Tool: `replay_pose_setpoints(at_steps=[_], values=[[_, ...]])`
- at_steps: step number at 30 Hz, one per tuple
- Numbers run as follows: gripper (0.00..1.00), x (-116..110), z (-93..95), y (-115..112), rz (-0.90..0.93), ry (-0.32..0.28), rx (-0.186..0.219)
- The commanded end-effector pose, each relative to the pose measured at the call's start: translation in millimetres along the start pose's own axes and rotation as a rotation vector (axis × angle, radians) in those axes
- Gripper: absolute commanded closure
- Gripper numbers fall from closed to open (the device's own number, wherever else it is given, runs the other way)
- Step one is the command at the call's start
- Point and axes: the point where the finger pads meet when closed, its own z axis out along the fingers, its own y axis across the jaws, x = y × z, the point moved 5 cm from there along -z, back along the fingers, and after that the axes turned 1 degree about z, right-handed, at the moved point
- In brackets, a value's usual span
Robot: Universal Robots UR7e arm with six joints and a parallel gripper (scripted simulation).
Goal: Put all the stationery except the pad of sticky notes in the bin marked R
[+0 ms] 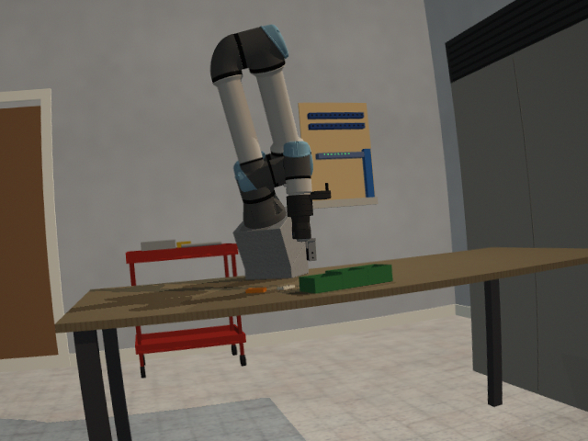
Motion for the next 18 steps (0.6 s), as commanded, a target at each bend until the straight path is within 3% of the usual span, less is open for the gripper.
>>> replay_pose_setpoints(at_steps=[1,18], values=[[0.38,-2.3,-0.2,-1.5,-0.133,0.011,-0.004],[0.38,-5.8,-0.3,-3.7,-0.328,0.014,-0.006]])
